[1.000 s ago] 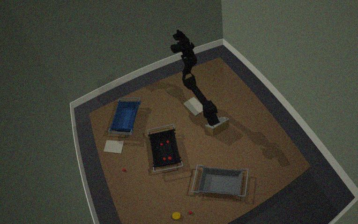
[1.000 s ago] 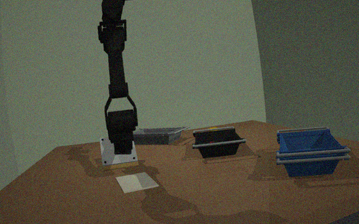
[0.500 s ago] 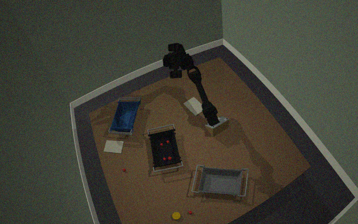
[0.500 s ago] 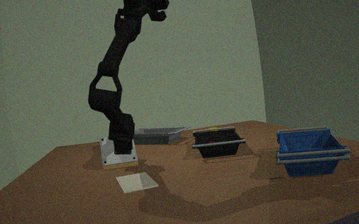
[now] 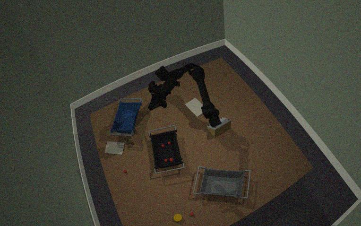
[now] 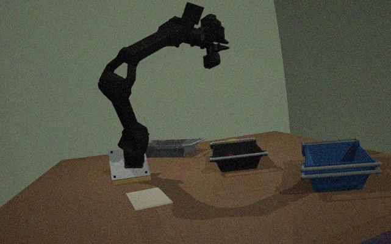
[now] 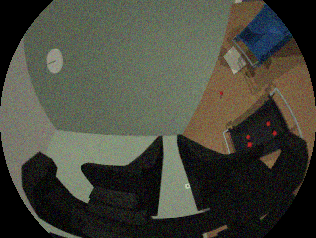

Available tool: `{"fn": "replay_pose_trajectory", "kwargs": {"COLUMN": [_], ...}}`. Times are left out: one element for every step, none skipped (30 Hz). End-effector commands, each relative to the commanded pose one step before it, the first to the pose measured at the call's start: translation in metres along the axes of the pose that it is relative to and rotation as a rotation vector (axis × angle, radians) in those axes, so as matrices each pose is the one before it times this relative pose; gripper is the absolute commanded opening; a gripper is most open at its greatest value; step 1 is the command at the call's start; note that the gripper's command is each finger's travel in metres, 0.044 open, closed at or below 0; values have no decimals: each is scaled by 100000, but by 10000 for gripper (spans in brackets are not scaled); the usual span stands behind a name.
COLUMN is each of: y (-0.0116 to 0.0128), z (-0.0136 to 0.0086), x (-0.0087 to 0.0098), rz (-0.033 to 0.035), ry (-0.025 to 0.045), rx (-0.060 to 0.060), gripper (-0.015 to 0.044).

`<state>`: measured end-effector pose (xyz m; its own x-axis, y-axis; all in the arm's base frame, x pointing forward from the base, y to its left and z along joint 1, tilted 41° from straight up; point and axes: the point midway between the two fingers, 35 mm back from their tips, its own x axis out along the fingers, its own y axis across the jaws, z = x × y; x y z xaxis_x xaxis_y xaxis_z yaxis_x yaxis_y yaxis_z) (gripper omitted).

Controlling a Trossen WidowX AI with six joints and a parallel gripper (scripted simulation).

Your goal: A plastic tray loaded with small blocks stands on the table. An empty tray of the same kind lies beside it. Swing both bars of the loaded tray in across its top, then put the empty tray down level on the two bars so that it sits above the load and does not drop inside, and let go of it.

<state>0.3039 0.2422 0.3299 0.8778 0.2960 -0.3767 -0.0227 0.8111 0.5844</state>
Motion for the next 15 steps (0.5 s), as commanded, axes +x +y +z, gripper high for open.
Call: {"fn": "replay_pose_trajectory", "kwargs": {"y": [-6516, -1258, -1027, -794, -794, -973, -1352, -1378, -1345, -1311, -1275, -1238, -1199, -1159, -1118], "z": [1020, 11, -14, -28, -55, -83, -144, -188, -227, -263, -299, -332, -363, -393, -420], "x": [2976, 795, 664, 523, 515, 635, 884, 923, 927, 931, 934, 937, 938, 939, 939], "rz": [-26043, -5202, -4250, -3347, -3650, -4462, -6166, -6276, -6118, -5943, -5751, -5543, -5319, -5080, -4826], "ry": [2712, 1312, 1234, 1056, 1125, 1514, 2357, 2735, 3020, 3299, 3570, 3833, 4085, 4325, 4552], "rx": [-13884, -2740, -2213, -1753, -2034, -2502, -3497, -3625, -3620, -3622, -3633, -3652, -3679, -3714, -3757], "gripper": [80, 80, 80, 80, 80, 80, 80, 80, 80, 80, 80, 80, 80, 80, 80]}}
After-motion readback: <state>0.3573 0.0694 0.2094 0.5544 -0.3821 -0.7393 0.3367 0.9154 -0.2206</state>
